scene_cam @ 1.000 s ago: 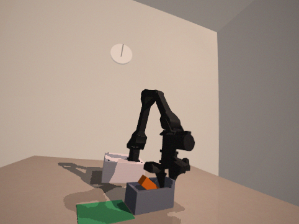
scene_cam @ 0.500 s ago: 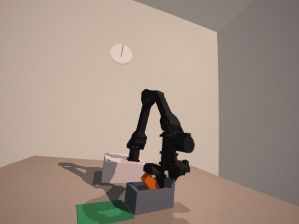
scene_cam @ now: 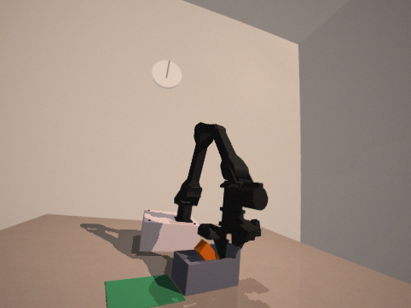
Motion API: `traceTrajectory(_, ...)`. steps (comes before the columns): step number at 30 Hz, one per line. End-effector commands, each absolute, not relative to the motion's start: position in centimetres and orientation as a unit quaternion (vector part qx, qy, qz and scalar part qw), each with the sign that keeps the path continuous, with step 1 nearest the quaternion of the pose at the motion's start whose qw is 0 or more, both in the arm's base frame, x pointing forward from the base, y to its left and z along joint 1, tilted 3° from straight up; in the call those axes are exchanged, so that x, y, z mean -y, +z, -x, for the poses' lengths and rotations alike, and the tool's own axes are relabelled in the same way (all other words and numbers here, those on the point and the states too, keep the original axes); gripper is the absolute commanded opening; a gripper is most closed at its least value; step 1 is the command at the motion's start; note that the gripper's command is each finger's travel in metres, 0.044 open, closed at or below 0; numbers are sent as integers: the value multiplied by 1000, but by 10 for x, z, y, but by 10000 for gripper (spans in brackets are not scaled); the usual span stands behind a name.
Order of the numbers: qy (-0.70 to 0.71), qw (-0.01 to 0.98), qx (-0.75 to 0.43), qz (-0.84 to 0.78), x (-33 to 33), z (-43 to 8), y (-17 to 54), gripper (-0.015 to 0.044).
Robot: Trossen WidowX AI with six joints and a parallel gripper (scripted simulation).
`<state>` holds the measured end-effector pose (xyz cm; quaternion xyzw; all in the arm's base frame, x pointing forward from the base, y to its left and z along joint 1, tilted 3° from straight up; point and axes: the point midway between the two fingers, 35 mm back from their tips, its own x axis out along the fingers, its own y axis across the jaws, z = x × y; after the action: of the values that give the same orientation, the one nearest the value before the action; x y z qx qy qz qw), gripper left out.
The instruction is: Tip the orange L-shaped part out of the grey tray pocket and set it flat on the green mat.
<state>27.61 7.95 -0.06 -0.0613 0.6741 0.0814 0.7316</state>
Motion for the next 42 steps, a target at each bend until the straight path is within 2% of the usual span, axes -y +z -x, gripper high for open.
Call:
traceTrajectory(1,79,733,-673,63,-85,-275,7,180)
traceTrajectory(7,79,732,-673,64,-86,-275,18,180)
traceTrajectory(15,79,733,-673,64,-72,-269,106,180)
traceTrajectory(42,79,739,-666,61,-74,-272,106,180)
